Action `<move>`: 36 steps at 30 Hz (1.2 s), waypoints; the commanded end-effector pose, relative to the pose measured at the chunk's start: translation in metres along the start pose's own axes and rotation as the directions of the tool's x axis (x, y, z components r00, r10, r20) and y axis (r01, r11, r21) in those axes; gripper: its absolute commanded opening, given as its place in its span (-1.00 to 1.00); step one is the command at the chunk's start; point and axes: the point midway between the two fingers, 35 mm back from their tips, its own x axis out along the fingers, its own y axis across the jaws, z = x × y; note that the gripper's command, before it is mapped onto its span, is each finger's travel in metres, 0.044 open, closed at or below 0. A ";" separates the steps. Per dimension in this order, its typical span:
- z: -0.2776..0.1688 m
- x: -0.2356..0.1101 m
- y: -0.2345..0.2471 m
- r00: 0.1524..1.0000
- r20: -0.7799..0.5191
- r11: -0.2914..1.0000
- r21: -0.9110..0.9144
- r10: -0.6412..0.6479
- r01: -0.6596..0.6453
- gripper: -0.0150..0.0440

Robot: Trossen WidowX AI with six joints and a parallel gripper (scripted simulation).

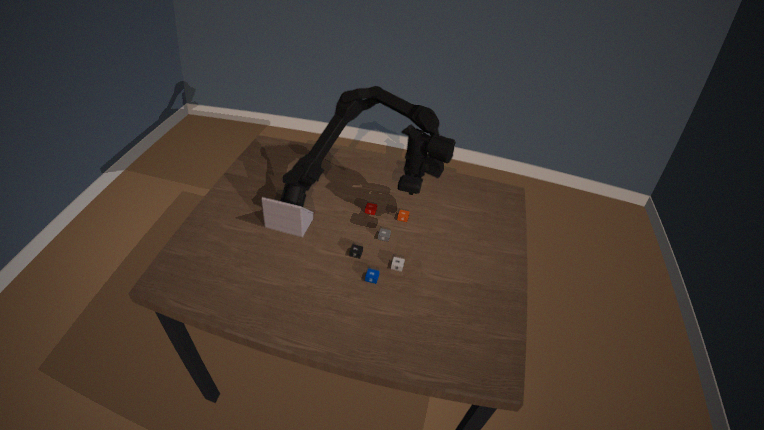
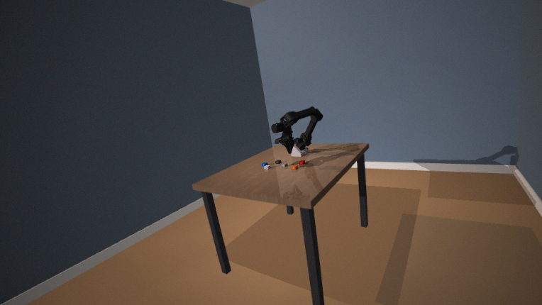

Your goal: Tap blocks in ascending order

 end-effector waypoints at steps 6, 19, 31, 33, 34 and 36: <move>-0.006 0.065 0.007 1.000 -0.014 1.000 -0.004 0.013 -0.013 -0.42; -0.006 0.078 0.007 1.000 -0.014 1.000 -0.005 0.013 -0.013 -0.42; -0.007 0.095 0.008 1.000 -0.014 1.000 -0.005 0.014 -0.014 -0.42; -0.007 0.095 0.008 1.000 -0.014 1.000 -0.005 0.014 -0.014 -0.42; -0.007 0.095 0.008 1.000 -0.014 1.000 -0.005 0.014 -0.014 -0.42; -0.005 0.083 0.007 1.000 -0.012 1.000 -0.007 0.009 -0.009 -0.42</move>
